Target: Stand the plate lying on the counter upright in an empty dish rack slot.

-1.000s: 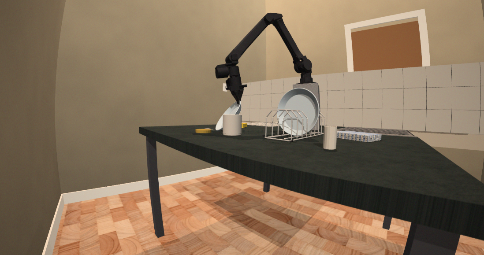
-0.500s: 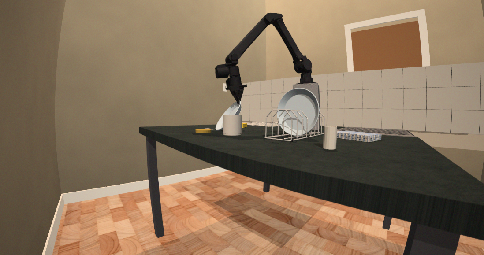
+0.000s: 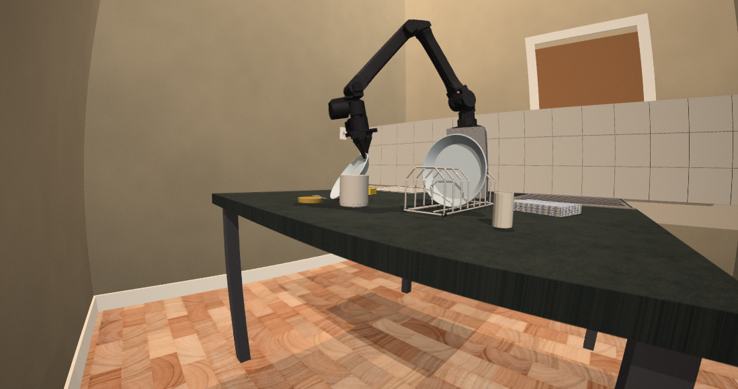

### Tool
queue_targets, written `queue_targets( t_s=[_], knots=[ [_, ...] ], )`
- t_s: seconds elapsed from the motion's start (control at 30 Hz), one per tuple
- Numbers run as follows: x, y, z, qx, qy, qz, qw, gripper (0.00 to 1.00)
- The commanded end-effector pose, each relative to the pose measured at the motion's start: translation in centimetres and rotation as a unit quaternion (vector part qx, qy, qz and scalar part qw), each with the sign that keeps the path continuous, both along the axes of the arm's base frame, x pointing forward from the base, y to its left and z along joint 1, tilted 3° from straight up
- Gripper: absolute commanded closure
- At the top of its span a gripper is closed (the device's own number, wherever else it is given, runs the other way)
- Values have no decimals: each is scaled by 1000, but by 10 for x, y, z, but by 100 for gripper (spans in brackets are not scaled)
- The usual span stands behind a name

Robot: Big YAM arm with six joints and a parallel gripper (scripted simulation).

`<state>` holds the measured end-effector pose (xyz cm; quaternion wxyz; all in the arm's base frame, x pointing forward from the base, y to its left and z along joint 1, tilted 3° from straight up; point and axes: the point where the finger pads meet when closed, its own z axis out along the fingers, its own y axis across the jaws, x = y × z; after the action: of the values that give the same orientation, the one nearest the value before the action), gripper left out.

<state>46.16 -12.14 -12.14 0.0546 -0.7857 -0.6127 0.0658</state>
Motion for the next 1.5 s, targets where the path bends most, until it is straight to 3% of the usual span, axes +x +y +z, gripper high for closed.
queue_targets(
  t_s=[0.0,0.57,1.47],
  knots=[
    [27,-2,30,-8,-29,-1,1000,100],
    [23,0,50,-7,-27,-1,1000,100],
    [24,2,116,-8,-32,-2,999,100]
  ],
)
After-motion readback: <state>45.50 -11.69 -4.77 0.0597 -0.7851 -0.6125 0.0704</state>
